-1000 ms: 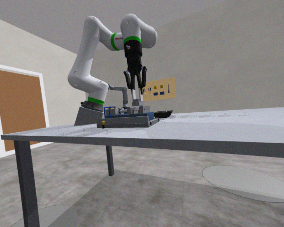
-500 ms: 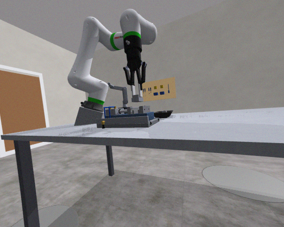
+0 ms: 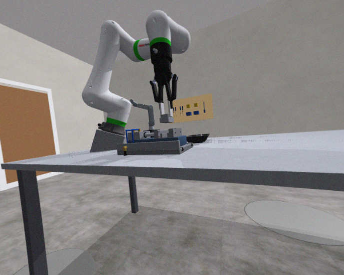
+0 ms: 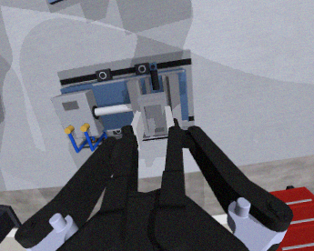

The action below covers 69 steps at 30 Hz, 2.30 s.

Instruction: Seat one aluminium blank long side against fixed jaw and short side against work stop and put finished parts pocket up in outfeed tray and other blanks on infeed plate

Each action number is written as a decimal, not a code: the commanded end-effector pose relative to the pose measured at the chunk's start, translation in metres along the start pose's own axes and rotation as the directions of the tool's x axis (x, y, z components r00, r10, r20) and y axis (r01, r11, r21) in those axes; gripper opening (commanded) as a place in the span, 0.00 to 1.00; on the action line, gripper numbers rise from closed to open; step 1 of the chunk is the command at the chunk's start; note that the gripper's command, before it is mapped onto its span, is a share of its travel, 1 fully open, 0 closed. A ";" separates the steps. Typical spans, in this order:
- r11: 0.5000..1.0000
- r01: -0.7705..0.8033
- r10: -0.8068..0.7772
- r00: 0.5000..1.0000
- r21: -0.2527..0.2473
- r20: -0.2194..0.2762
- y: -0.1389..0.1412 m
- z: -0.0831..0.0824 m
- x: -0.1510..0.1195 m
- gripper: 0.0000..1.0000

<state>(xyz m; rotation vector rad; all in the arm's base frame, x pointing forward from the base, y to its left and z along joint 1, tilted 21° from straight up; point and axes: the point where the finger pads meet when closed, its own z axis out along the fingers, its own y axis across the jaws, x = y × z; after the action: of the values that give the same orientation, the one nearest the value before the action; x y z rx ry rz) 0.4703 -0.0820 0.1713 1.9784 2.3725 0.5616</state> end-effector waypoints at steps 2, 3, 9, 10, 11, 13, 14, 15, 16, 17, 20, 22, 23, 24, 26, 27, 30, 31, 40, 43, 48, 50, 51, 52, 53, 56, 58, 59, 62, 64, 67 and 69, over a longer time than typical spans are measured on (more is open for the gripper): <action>1.000 0.001 -0.001 1.000 0.001 0.001 0.002 0.000 0.004 0.00; 1.000 0.003 -0.003 1.000 0.002 0.002 0.004 0.000 0.008 0.00; 1.000 0.018 -0.018 1.000 0.013 0.007 0.022 0.003 0.048 0.00; 1.000 0.021 -0.021 1.000 0.014 0.008 0.026 0.004 0.058 0.00; 1.000 0.025 -0.025 1.000 0.016 0.009 0.030 0.004 0.068 0.00; 0.999 0.030 -0.030 1.000 0.017 0.011 0.035 0.005 0.082 0.00; 0.999 0.032 -0.032 0.999 0.018 0.011 0.037 0.005 0.090 0.00; 0.999 0.035 -0.035 0.999 0.019 0.012 0.039 0.005 0.098 0.00; 0.999 0.037 -0.038 0.999 0.019 0.013 0.042 0.006 0.106 0.00; 0.999 0.040 -0.040 0.999 0.019 0.013 0.044 0.006 0.114 0.00; 0.999 0.044 -0.045 0.999 0.019 0.014 0.047 0.006 0.127 0.00; 0.999 0.051 -0.052 0.999 0.018 0.014 0.052 0.006 0.150 0.00; 0.998 0.053 -0.054 0.998 0.018 0.014 0.053 0.006 0.157 0.00; 0.998 0.056 -0.056 0.998 0.018 0.014 0.054 0.006 0.164 0.00; 0.998 0.061 -0.061 0.998 0.016 0.014 0.057 0.006 0.181 0.00; 0.998 0.063 -0.063 0.998 0.015 0.013 0.057 0.005 0.189 0.00; 0.997 0.070 -0.070 0.997 0.012 0.011 0.060 0.004 0.213 0.00; 0.997 0.072 -0.072 0.997 0.011 0.010 0.060 0.004 0.222 0.00; 0.996 0.086 -0.086 0.996 0.001 0.002 0.060 0.001 0.273 0.00; 0.996 0.088 -0.088 0.996 -0.001 0.001 0.060 0.000 0.282 0.00; 0.996 0.088 -0.088 0.996 -0.001 0.000 0.060 0.000 0.284 0.00; 0.996 0.088 -0.088 0.996 -0.001 0.000 0.060 0.000 0.284 0.00; 0.996 0.088 -0.088 0.996 -0.001 0.000 0.060 0.000 0.284 0.00; 0.996 0.088 -0.088 0.996 -0.001 0.000 0.060 0.000 0.284 0.00; 0.996 0.088 -0.088 0.996 -0.001 0.000 0.060 0.000 0.284 0.00; 0.996 0.088 -0.088 0.996 -0.001 0.000 0.060 0.000 0.284 0.00; 0.996 0.088 -0.088 0.996 -0.001 0.000 0.060 0.000 0.284 0.00; 0.996 0.088 -0.088 0.996 -0.001 0.000 0.060 0.000 0.284 0.00; 0.996 0.088 -0.088 0.996 -0.001 0.000 0.060 0.000 0.284 0.00; 0.996 0.088 -0.088 0.996 -0.001 0.000 0.060 0.000 0.284 0.00; 0.996 0.088 -0.088 0.996 -0.001 0.000 0.060 0.000 0.284 0.00; 0.996 0.088 -0.088 0.996 -0.001 0.000 0.060 0.000 0.284 0.00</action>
<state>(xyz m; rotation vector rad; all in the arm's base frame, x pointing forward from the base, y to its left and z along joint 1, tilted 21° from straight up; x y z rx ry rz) 0.4686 0.1971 0.2514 1.8619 2.4448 0.5589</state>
